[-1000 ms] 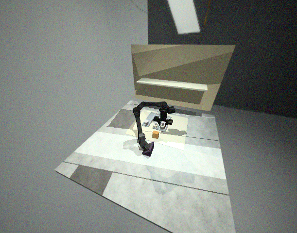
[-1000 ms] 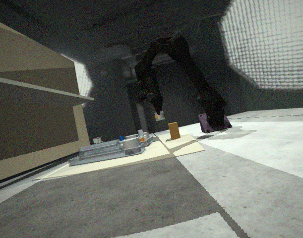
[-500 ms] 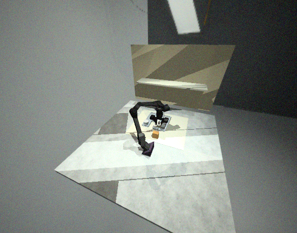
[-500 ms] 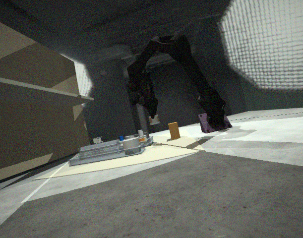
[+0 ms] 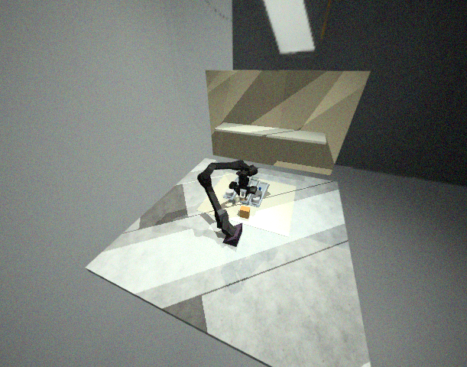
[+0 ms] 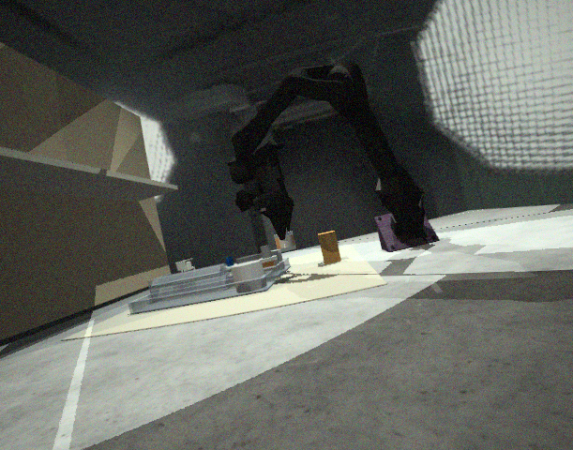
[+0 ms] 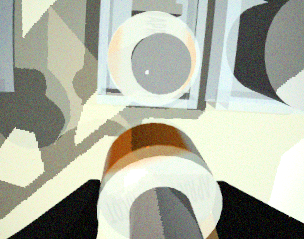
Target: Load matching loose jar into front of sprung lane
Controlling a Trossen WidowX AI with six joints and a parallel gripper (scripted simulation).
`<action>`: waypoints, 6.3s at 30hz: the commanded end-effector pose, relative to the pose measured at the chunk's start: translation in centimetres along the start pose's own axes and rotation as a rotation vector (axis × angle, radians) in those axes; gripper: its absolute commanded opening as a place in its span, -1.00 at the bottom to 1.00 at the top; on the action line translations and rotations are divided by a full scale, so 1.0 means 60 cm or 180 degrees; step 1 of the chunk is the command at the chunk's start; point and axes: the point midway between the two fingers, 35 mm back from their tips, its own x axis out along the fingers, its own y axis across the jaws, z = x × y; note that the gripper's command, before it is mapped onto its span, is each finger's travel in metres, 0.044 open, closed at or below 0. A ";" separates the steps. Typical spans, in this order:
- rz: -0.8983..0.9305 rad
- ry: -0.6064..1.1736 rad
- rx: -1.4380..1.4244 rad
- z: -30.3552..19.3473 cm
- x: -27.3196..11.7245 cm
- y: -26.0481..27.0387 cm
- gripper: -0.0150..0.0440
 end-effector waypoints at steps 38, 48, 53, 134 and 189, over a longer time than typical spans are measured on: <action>0.0026 -0.0004 0.0037 0.017 0.037 0.002 -0.49; 0.0025 -0.0004 0.0036 0.024 0.037 0.002 -0.49; 0.0025 -0.0004 0.0036 0.027 0.037 0.003 -0.49; 0.0026 -0.0009 0.0032 0.082 0.030 0.006 -0.49; 0.0027 -0.0010 0.0031 0.099 0.028 0.008 -0.49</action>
